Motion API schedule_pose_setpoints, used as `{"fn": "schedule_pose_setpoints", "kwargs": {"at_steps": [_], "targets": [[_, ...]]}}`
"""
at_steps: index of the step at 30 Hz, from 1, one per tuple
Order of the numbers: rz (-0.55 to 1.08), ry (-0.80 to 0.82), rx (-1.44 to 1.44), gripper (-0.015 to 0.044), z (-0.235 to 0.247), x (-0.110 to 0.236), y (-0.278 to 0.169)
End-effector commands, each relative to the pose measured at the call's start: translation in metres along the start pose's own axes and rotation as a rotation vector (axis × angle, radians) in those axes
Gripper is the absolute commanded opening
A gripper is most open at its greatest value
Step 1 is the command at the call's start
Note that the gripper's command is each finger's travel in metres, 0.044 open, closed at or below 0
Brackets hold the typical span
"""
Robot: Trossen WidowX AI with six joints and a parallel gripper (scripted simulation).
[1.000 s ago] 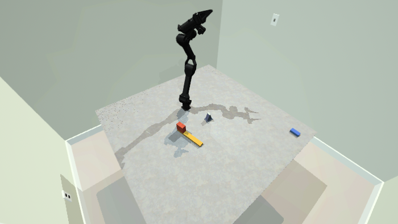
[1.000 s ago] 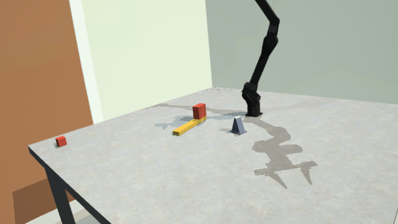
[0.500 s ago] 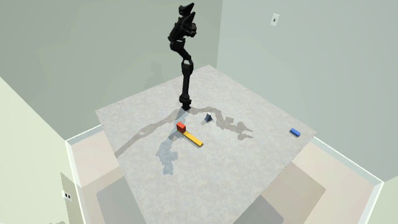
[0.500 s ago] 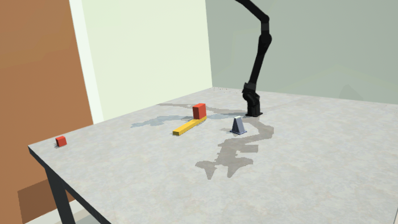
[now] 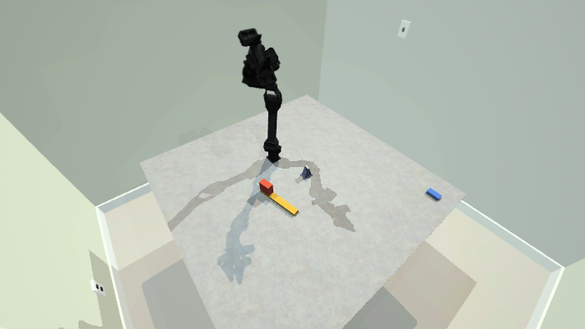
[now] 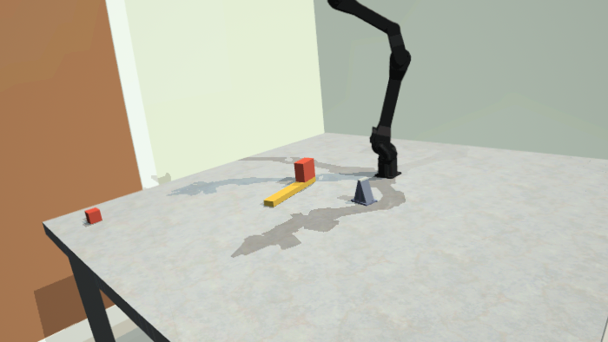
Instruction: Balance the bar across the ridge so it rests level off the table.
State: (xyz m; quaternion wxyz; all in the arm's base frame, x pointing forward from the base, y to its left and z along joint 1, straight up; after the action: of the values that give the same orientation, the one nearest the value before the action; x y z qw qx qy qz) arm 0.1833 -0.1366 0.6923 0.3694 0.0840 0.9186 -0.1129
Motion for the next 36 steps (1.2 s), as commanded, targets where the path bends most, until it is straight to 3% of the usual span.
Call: {"fn": "schedule_pose_setpoints", "kwargs": {"at_steps": [1, 18, 36], "targets": [[0.081, 0.117, -0.127, 0.0315, 0.046, -0.002, -0.021], [0.407, 0.629, -0.507, 0.0315, 0.223, 0.029, -0.053], [0.718, 1.288, -0.711, 0.0315, 0.368, 0.132, -0.014]]}}
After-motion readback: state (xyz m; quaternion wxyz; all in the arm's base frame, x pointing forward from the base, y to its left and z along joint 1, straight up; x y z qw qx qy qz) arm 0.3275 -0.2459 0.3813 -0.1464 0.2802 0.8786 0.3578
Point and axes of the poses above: the point midway between the two fingers, 35 mm back from their tips, its own x axis back along the fingers, its own z axis across the jaws, y = z × x, the point moved 2 cm from there along x, back along the fingers, and after that the axes turned 13 degrees about x, right-handed, at the moved point
